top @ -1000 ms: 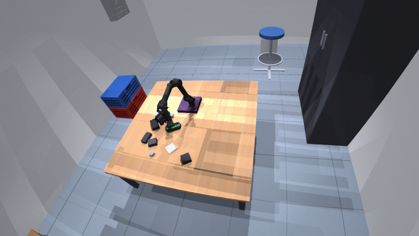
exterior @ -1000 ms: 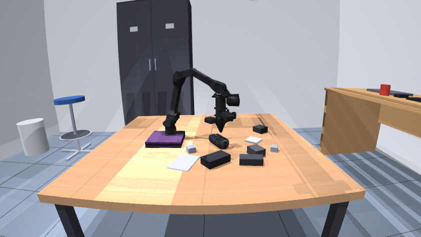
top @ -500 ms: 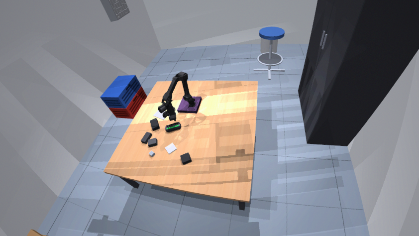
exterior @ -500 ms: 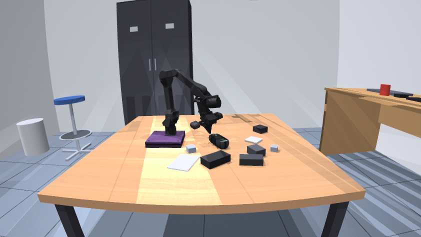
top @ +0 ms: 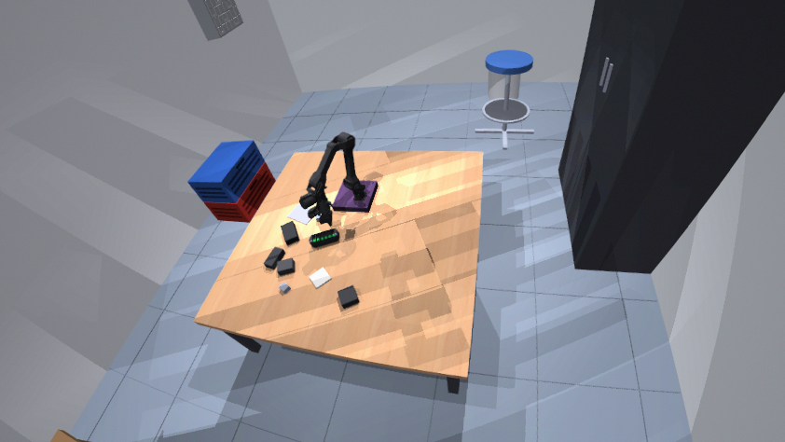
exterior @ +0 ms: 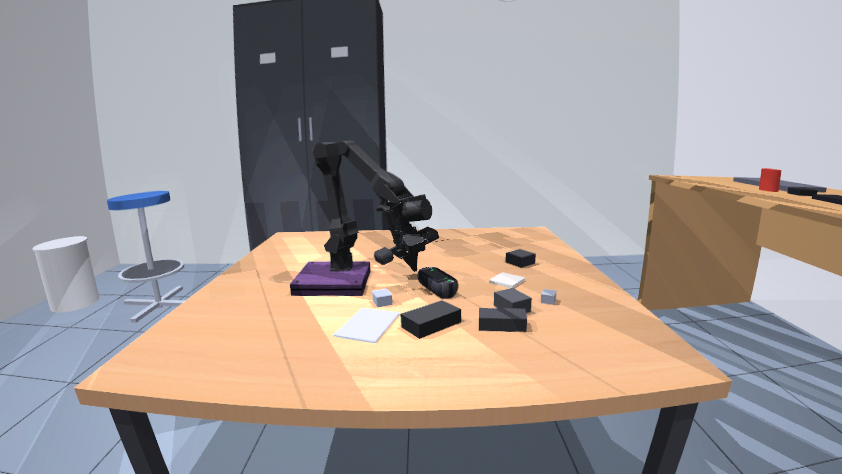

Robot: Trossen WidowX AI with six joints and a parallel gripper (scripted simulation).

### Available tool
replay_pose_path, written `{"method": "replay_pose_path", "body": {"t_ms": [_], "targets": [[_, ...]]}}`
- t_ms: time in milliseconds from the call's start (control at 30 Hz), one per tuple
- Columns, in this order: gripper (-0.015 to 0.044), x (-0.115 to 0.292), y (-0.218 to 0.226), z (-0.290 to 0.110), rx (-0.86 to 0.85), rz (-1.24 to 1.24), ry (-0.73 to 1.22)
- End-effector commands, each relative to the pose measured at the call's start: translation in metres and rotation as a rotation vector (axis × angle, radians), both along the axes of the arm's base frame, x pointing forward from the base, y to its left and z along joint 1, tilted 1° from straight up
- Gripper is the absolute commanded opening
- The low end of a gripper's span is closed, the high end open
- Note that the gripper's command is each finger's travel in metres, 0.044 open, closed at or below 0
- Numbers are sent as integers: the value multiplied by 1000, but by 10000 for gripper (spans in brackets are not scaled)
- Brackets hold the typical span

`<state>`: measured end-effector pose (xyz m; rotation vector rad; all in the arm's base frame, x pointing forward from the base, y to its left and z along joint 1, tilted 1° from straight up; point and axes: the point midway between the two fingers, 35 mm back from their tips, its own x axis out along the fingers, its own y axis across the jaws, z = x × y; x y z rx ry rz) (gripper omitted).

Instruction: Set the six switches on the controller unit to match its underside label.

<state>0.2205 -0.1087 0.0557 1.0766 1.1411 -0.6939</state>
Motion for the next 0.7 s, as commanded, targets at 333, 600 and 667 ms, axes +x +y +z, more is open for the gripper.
{"method": "replay_pose_path", "body": {"t_ms": [333,600,667], "targets": [[0,-1,0,-26,12,3,7],[0,-2,0,-38,14,3,9],[0,-2,0,-42,14,3,9]]}}
